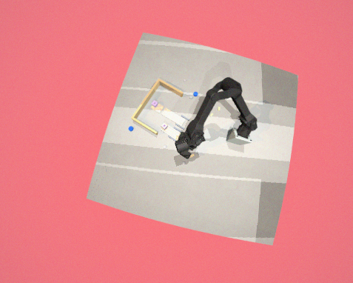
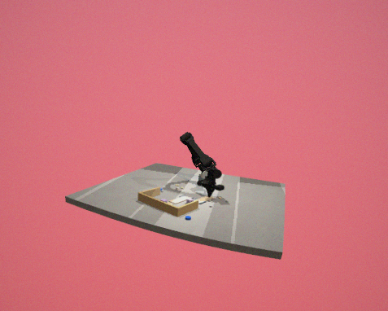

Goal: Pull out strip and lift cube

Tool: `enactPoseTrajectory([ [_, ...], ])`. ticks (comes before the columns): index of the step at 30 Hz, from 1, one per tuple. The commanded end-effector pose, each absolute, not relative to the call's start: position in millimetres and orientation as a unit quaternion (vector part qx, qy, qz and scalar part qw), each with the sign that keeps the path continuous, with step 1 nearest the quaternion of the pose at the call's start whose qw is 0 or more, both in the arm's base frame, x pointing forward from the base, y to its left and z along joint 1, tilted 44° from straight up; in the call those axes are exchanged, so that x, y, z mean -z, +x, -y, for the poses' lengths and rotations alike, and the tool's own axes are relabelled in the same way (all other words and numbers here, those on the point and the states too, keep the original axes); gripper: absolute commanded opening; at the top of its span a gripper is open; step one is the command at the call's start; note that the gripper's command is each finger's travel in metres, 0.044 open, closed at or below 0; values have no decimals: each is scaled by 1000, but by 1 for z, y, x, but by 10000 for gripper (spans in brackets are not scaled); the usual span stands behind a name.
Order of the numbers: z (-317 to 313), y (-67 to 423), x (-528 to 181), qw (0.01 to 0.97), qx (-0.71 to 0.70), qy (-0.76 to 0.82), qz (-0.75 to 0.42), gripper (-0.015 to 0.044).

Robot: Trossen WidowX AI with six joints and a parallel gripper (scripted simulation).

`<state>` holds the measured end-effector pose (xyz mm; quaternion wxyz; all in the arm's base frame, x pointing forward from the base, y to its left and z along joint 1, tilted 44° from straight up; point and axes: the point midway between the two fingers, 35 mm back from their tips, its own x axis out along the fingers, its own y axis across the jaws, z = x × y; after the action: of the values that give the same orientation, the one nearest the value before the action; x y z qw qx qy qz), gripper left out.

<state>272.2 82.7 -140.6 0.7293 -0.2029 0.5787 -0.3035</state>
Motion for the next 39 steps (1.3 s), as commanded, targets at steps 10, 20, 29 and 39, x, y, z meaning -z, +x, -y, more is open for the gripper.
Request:
enactPoseTrajectory([
  [10, -78, 245, 148, 720, 307, -203, -588, 0],
  [20, -79, 231, 151, 719, 307, -203, -589, 0],
  [29, -79, 230, 151, 719, 307, -203, -589, 0],
  [39, -79, 230, 151, 719, 307, -203, -589, 0],
])
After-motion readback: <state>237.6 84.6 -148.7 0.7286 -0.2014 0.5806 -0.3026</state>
